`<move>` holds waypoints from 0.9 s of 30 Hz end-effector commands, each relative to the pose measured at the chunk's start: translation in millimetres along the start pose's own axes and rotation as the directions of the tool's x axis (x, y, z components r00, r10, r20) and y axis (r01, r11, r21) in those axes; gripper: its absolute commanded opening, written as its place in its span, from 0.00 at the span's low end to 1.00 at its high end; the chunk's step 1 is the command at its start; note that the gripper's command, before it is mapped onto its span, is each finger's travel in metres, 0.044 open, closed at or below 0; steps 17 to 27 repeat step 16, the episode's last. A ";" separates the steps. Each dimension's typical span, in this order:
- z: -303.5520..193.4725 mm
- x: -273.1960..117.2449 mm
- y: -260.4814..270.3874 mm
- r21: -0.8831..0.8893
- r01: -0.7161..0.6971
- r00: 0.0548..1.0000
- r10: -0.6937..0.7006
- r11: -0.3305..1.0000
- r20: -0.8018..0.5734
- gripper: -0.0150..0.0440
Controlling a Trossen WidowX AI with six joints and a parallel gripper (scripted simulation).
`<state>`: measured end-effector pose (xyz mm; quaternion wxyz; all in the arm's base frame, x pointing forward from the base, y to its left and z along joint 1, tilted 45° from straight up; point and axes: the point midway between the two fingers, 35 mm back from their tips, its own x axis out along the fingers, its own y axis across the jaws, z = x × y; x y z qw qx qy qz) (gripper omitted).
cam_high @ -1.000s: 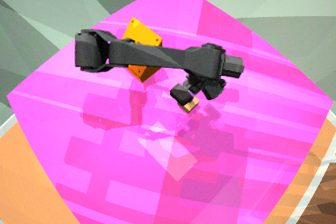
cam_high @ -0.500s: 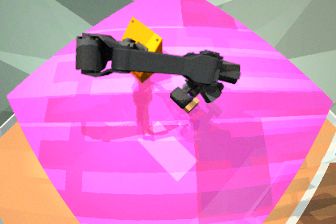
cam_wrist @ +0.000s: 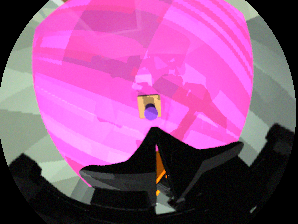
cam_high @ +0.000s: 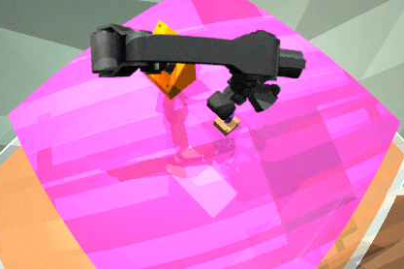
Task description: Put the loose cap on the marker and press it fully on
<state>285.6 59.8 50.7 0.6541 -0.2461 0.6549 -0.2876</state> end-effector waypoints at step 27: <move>-2.2 -21.1 -1.7 0.007 -0.001 1.000 0.001 1.000 -0.008 0.83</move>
